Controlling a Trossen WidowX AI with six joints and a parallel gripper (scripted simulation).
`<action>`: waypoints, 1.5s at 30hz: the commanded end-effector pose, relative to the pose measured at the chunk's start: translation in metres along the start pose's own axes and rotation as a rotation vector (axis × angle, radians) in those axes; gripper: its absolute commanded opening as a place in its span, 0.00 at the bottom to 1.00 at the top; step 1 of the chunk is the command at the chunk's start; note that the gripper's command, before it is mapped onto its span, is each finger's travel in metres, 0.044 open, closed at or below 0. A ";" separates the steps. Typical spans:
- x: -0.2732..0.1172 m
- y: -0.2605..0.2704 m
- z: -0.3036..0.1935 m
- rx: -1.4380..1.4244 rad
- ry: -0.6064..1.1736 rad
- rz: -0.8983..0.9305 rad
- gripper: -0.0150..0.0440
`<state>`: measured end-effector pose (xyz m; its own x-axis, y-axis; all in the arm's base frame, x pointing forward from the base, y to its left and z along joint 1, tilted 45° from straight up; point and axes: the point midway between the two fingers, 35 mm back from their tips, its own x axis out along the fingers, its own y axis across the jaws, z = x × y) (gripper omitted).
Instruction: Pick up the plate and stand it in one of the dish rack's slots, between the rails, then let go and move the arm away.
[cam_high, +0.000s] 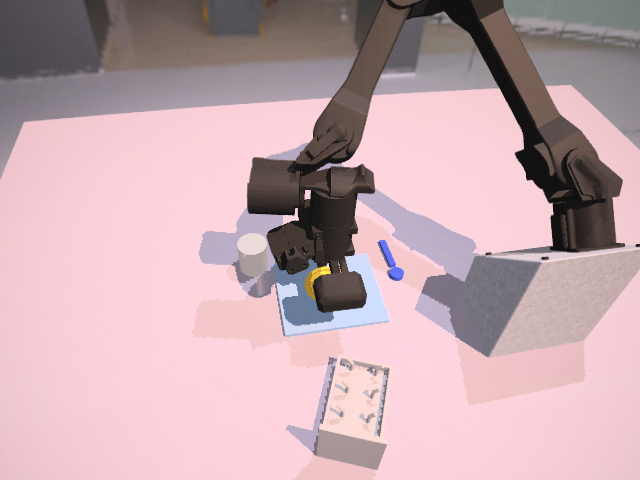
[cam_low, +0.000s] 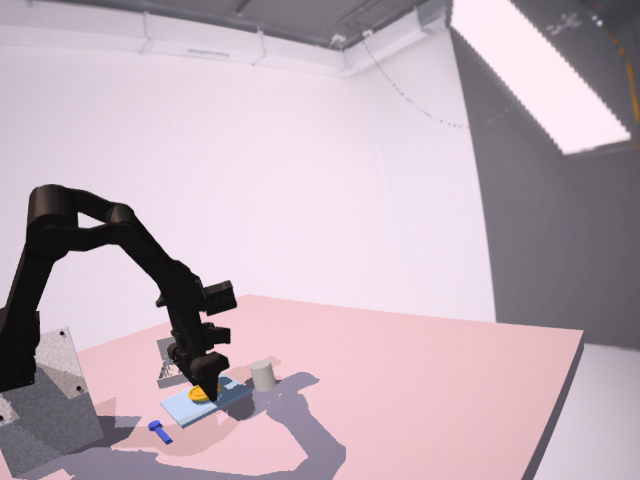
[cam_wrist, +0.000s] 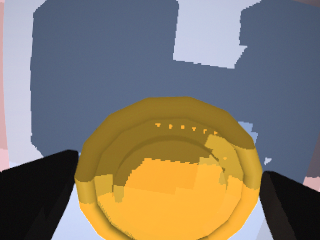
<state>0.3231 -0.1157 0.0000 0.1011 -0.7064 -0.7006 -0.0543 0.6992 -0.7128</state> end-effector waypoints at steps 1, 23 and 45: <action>0.001 0.001 -0.002 -0.007 0.003 0.004 0.85; -0.066 0.009 0.013 -0.007 -0.001 0.025 0.25; -0.172 0.013 0.011 -0.007 0.003 0.012 0.25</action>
<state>0.3159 0.0121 0.1068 0.0974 -0.6998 -0.7076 -0.0722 0.7042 -0.7063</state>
